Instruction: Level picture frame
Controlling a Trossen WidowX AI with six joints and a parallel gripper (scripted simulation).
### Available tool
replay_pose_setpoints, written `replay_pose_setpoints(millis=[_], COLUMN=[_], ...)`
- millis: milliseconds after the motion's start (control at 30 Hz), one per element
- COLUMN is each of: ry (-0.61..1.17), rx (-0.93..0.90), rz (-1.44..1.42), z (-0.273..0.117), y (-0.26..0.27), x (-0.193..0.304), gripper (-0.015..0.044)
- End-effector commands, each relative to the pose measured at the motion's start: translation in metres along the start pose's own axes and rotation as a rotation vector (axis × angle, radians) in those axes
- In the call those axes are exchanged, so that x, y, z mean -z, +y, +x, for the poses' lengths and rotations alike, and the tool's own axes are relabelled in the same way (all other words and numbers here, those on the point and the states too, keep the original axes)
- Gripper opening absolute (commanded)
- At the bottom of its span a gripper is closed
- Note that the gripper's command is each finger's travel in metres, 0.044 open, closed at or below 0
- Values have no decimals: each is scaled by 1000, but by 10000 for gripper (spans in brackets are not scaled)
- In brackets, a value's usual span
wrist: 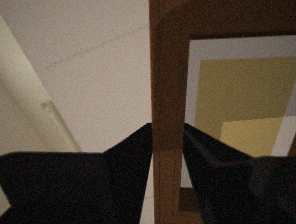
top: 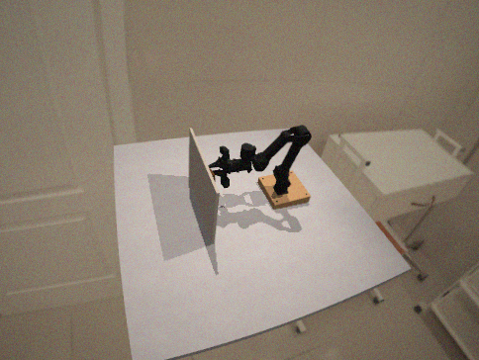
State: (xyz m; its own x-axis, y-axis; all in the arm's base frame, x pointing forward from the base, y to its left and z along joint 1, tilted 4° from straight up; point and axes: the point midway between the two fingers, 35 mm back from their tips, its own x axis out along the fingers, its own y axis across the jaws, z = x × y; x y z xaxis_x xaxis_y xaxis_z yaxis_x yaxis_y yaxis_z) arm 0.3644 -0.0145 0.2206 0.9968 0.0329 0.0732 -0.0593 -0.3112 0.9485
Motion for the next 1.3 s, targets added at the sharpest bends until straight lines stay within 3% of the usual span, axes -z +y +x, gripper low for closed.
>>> replay_pose_setpoints(millis=[0,1267], ry=[4,4], rx=[-9,-9], rz=[-5,-4], z=[0,0], y=[3,4], x=[2,8], gripper=[0,0])
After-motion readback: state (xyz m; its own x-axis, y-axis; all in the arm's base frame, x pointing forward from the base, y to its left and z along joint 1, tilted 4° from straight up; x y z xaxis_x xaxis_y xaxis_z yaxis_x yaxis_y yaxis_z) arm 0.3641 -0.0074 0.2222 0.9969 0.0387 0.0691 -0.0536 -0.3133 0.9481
